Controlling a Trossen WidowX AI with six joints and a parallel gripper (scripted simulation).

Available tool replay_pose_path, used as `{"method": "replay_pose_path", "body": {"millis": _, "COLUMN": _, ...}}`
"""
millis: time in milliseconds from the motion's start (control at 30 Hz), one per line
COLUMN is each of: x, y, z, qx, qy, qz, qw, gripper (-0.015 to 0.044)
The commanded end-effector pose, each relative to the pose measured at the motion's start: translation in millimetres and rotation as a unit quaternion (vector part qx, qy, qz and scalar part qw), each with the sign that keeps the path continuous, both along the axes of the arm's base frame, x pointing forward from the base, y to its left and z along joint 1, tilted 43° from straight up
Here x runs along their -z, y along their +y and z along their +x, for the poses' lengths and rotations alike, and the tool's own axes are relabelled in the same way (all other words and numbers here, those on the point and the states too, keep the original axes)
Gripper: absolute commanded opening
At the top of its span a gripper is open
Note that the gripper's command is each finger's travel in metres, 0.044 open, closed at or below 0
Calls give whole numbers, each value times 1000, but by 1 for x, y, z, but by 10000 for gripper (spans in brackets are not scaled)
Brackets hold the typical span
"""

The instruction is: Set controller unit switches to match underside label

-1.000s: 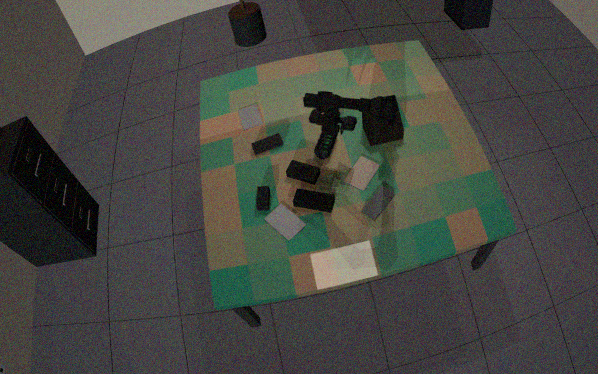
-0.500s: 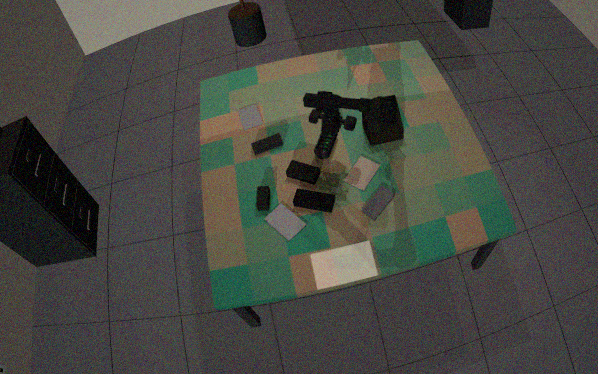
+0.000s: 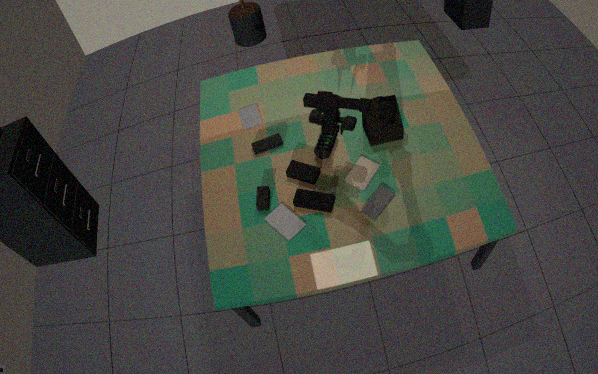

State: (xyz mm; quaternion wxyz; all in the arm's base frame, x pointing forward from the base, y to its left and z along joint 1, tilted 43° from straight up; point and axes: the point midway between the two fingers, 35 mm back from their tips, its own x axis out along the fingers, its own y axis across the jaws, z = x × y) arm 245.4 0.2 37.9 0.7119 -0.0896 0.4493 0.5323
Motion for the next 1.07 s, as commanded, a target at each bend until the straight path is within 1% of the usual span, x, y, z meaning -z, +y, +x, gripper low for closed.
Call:
{"method": "replay_pose_path", "body": {"millis": 0, "x": 0, "y": 0, "z": 0, "qx": 0, "qy": 0, "qz": 0, "qw": 1000, "gripper": 394}}
{"method": "replay_pose_path", "body": {"millis": 67, "x": 0, "y": 0, "z": 0, "qx": 0, "qy": 0, "qz": 0, "qw": 1000, "gripper": 440}}
{"method": "replay_pose_path", "body": {"millis": 133, "x": 0, "y": 0, "z": 0, "qx": 0, "qy": 0, "qz": 0, "qw": 1000, "gripper": 440}}
{"method": "replay_pose_path", "body": {"millis": 200, "x": -6, "y": -6, "z": 1, "qx": 1, "qy": 0, "qz": -2, "qw": 1000, "gripper": 387}}
{"method": "replay_pose_path", "body": {"millis": 333, "x": -44, "y": -43, "z": 0, "qx": 2, "qy": 0, "qz": -3, "qw": 1000, "gripper": 282}}
{"method": "replay_pose_path", "body": {"millis": 400, "x": -57, "y": -53, "z": -2, "qx": 0, "qy": 1, "qz": -1, "qw": 1000, "gripper": 230}}
{"method": "replay_pose_path", "body": {"millis": 700, "x": -59, "y": -54, "z": -3, "qx": 0, "qy": 1, "qz": -1, "qw": 1000, "gripper": 0}}
{"method": "replay_pose_path", "body": {"millis": 1033, "x": -59, "y": -54, "z": -3, "qx": 0, "qy": 1, "qz": -1, "qw": 1000, "gripper": 0}}
